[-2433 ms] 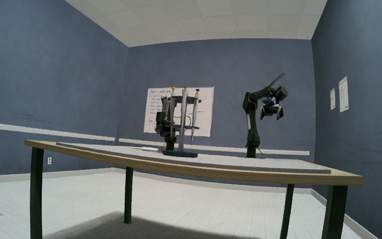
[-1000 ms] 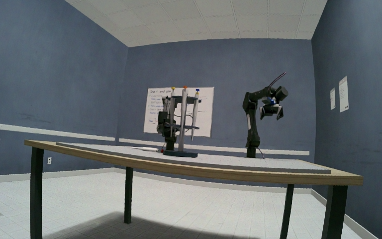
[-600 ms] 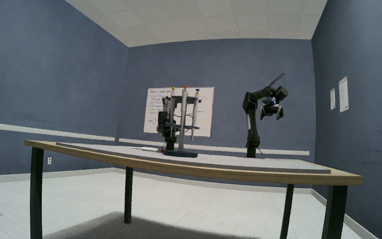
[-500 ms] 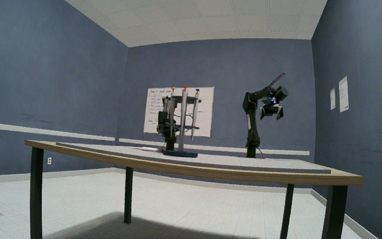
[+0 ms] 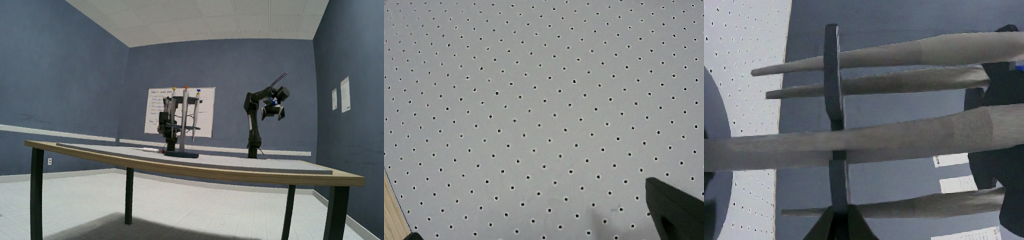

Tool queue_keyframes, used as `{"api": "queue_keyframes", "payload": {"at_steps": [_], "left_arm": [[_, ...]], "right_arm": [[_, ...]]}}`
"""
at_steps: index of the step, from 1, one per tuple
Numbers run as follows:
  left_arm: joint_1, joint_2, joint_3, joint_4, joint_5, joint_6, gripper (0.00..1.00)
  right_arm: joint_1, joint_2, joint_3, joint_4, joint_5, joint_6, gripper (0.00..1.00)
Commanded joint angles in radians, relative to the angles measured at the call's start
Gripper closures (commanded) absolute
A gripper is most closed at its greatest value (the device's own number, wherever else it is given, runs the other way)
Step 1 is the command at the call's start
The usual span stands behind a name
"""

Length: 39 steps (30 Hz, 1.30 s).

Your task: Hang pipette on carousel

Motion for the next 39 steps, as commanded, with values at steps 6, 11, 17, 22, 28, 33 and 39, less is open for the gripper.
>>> {"api": "queue_keyframes", "payload": {"at_steps": [6, 11, 17, 22, 28, 33, 39], "left_arm": [[0.006, -0.005, 0.014, 0.013, 0.02, 0.009, 0.0], [0.006, -0.005, 0.014, 0.013, 0.02, 0.009, 0.0], [0.006, -0.005, 0.014, 0.013, 0.02, 0.009, 0.0], [0.006, -0.005, 0.014, 0.013, 0.02, 0.009, 0.0], [0.006, -0.005, 0.014, 0.013, 0.02, 0.009, 0.0], [0.006, -0.005, 0.014, 0.013, 0.02, 0.009, 0.0], [0.006, -0.005, 0.014, 0.013, 0.02, 0.009, 0.0]], "right_arm": [[0.0, -0.015, 0.032, -0.027, 0.011, 0.003, 1.0], [0.0, -0.015, 0.032, -0.027, 0.011, 0.003, 1.0], [0.026, -0.035, -0.029, -0.017, 0.062, 0.002, 1.0], [0.078, -0.066, -0.079, 0.028, 0.208, 0.003, 1.0], [0.14, -0.088, -0.119, 0.045, 0.374, 0.003, 1.0], [0.152, -0.072, -0.101, 0.034, 0.407, 0.001, 1.0], [0.224, -0.097, -0.14, 0.045, 0.573, 0.002, 1.0]]}}
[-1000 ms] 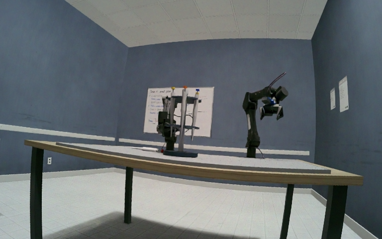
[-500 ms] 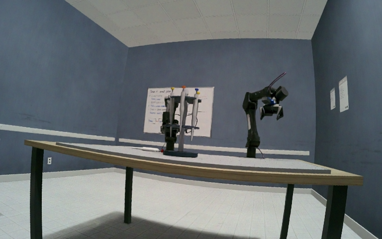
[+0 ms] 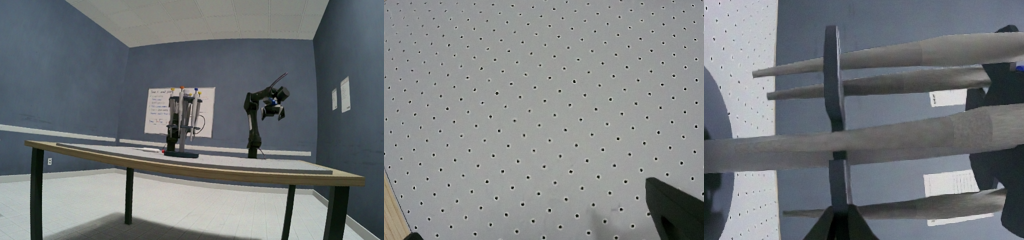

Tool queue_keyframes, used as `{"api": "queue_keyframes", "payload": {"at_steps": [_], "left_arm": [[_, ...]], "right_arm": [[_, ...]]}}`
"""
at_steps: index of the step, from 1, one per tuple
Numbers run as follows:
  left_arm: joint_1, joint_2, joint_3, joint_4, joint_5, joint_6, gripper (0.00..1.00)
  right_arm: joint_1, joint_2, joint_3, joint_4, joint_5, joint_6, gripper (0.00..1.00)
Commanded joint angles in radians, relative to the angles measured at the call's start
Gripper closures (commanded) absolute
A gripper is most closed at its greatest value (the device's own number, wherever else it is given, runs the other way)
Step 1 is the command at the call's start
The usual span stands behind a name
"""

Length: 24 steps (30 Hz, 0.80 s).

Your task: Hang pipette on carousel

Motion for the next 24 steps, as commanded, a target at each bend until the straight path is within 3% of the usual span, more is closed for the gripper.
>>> {"api": "queue_keyframes", "payload": {"at_steps": [1, 4, 7, 13, 14, 24], "left_arm": [[0.006, -0.005, 0.014, 0.013, 0.02, 0.009, 0.0], [0.006, -0.005, 0.014, 0.013, 0.02, 0.009, 0.0], [0.006, -0.005, 0.014, 0.013, 0.02, 0.009, 0.0], [0.006, -0.005, 0.014, 0.013, 0.02, 0.009, 0.0], [0.006, -0.005, 0.014, 0.013, 0.02, 0.009, 0.0], [0.006, -0.005, 0.014, 0.013, 0.02, 0.009, 0.0]], "right_arm": [[0.043, -0.015, -0.018, 0.006, 0.116, 0.002, 1.0], [0.04, -0.008, 0.0, 0.005, 0.121, 0.001, 1.0], [0.102, 0.002, 0.019, -0.005, 0.257, 0.002, 1.0], [0.103, -0.005, 0.005, 0.004, 0.269, 0.001, 1.0], [0.113, 0.007, 0.025, -0.008, 0.278, 0.004, 0.51], [0.104, -0.005, 0.005, 0.003, 0.271, 0.001, 0.51]]}}
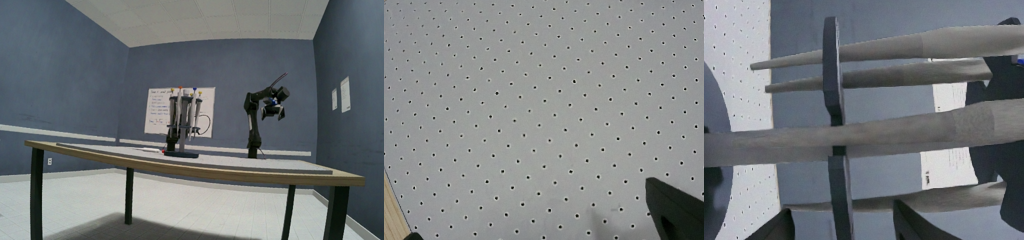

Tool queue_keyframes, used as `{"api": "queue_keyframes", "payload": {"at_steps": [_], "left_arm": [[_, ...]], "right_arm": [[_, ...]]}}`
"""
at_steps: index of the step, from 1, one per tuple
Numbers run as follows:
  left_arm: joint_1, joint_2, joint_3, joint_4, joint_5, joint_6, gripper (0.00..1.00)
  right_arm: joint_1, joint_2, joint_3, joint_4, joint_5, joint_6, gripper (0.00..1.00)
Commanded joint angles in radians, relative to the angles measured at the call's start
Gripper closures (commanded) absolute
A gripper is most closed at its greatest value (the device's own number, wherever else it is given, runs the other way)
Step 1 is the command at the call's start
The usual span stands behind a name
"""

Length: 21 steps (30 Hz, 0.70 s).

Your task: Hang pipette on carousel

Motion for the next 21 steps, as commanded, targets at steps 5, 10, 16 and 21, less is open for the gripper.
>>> {"api": "queue_keyframes", "payload": {"at_steps": [5, 10, 16, 21], "left_arm": [[0.006, -0.005, 0.014, 0.013, 0.02, 0.009, 0.0], [0.006, -0.005, 0.014, 0.013, 0.02, 0.009, 0.0], [0.006, -0.005, 0.014, 0.013, 0.02, 0.009, 0.0], [0.006, -0.005, 0.014, 0.013, 0.02, 0.009, 0.0]], "right_arm": [[0.001, -0.005, 0.009, -0.002, 0.008, 0.002, 0.51], [0.001, -0.005, 0.009, -0.002, 0.008, 0.002, 0.51], [0.014, -0.047, -0.056, 0.03, 0.02, 0.005, 0.51], [0.019, -0.08, -0.113, 0.054, 0.026, 0.005, 0.51]]}}
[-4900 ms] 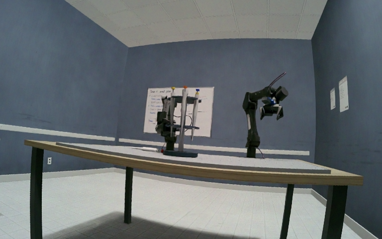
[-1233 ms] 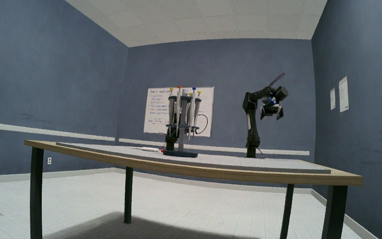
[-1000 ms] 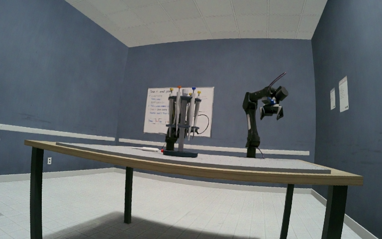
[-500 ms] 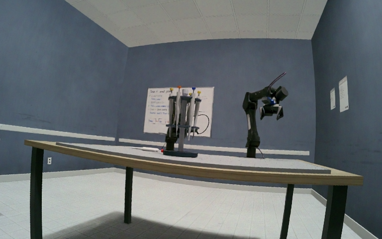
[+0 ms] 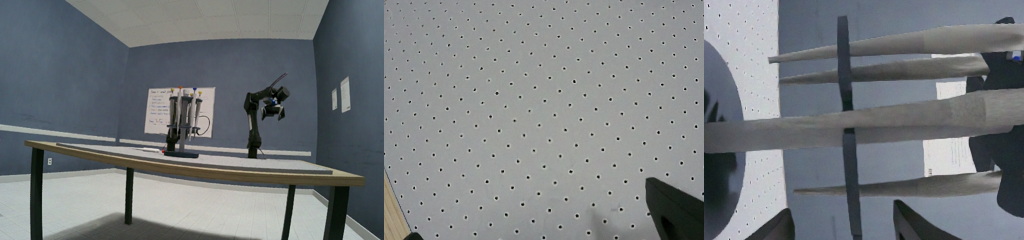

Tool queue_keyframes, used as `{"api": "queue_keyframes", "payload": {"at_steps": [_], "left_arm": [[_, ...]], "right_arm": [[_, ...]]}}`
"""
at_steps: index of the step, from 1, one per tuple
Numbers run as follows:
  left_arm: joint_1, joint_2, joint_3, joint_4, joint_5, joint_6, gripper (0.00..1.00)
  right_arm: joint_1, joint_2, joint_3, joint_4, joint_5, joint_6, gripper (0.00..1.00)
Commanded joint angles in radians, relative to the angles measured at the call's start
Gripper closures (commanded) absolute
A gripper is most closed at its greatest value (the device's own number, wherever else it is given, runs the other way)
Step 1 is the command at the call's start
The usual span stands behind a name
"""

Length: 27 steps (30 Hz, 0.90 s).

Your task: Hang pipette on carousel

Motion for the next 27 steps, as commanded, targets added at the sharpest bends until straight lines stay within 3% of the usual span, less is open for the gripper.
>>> {"api": "queue_keyframes", "payload": {"at_steps": [1, 26, 27], "left_arm": [[0.006, -0.005, 0.014, 0.013, 0.02, 0.009, 0.0], [0.006, -0.005, 0.014, 0.013, 0.02, 0.009, 0.0], [0.006, -0.005, 0.014, 0.013, 0.02, 0.009, 0.0]], "right_arm": [[0.011, -0.036, -0.031, 0.031, 0.013, 0.005, 0.51], [0.031, -0.165, -0.245, 0.105, 0.035, 0.002, 0.51], [0.014, -0.212, -0.28, 0.068, 0.05, 0.041, 0.0]]}}
